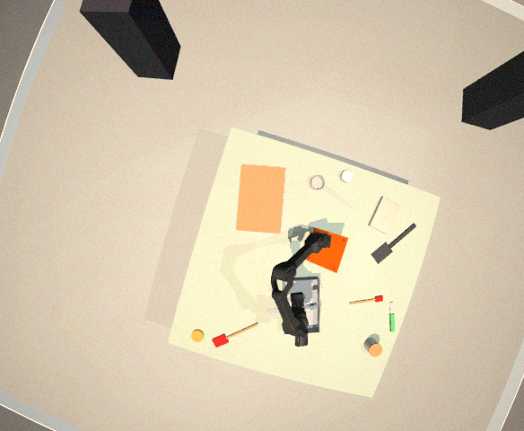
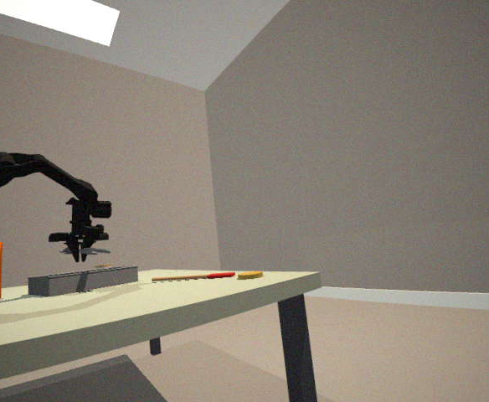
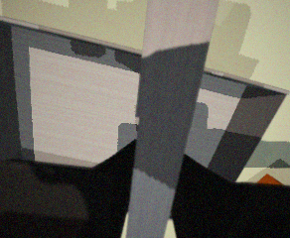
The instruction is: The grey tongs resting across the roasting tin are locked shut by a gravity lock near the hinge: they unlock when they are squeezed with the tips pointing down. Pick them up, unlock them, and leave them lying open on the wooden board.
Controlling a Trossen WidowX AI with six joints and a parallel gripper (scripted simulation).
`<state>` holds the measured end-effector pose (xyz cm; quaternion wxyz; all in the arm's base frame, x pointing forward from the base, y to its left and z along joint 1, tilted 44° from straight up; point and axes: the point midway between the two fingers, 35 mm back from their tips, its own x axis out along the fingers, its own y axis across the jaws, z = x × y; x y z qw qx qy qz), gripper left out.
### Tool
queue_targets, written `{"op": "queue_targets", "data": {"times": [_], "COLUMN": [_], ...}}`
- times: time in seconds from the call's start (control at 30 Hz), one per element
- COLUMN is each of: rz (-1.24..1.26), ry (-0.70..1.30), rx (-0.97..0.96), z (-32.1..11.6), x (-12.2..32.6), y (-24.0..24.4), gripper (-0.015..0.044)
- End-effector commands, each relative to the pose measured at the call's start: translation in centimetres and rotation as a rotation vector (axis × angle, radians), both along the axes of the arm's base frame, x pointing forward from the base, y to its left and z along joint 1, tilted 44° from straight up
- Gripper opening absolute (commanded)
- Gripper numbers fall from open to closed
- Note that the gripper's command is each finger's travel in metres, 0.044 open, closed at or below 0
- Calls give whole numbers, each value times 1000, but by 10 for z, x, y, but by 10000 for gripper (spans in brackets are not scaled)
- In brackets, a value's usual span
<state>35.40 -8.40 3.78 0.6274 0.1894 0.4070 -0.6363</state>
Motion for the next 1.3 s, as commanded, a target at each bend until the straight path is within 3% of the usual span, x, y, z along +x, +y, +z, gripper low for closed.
{"op": "queue_targets", "data": {"times": [0.0,0.57,1.27], "rz": [54,245,451], "ry": [35,177,402], "rx": [23,58,28], "z": [20,92,170], "x": [-6,-57,-160], "y": [-21,-103,-167], "gripper": [-150,-150,-150]}}
